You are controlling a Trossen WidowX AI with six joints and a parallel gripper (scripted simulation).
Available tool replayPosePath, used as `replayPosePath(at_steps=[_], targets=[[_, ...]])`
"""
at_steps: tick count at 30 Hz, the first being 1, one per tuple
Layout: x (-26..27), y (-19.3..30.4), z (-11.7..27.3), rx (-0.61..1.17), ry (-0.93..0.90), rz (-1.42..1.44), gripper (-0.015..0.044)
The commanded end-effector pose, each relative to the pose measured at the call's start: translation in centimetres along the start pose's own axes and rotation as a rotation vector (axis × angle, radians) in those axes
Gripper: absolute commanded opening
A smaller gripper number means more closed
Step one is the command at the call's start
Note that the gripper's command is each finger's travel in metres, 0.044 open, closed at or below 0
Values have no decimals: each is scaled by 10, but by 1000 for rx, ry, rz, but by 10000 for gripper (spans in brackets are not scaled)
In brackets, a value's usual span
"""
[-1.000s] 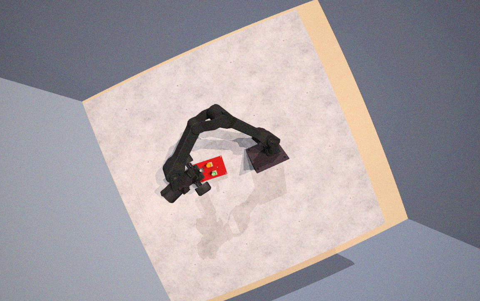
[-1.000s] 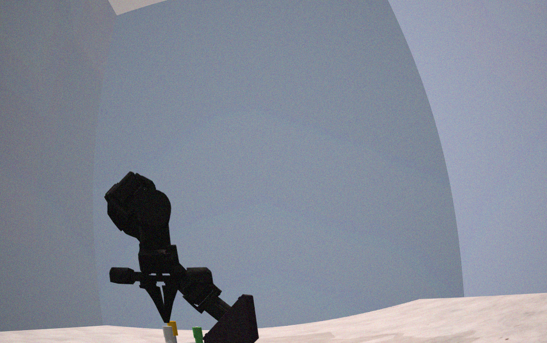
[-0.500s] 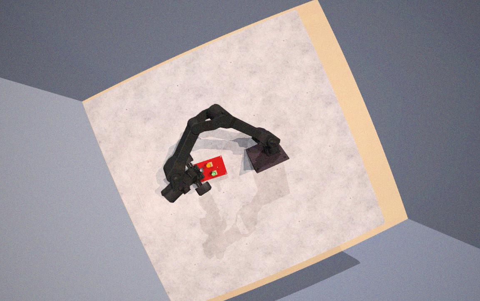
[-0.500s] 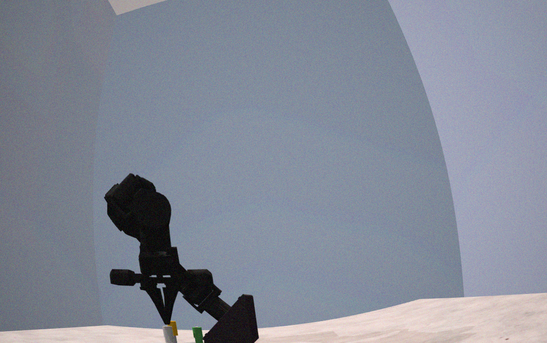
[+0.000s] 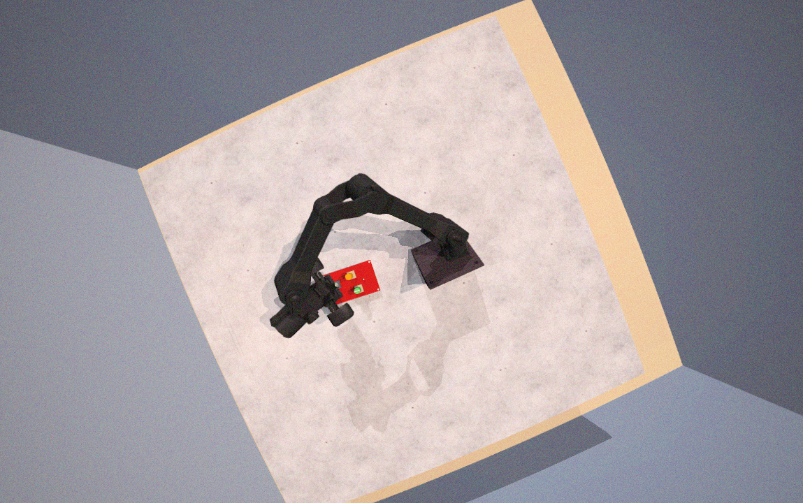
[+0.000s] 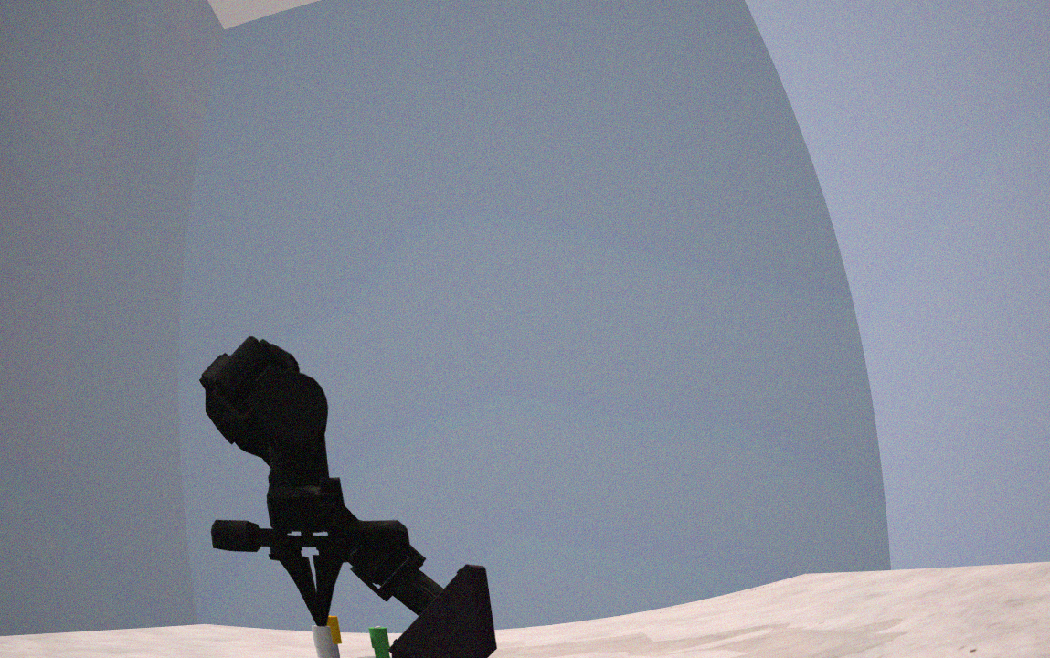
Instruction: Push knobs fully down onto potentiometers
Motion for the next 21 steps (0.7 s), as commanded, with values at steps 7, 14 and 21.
replayPosePath(at_steps=[7,14,21], targets=[[-1,0,0,-2,6,2,0],[-1,0,0,-2,6,2,0],[-1,0,-2,-2,7,2,0]])
Point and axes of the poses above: the point midway between the two fingers, 35 mm back from their tips, its own z axis back along the fingers, its own x axis across the jaws, y = z × x, the point moved 2 cm from there along z, back along the fingers, and after that the axes turned 7 degrees about z, right-handed, at the moved point
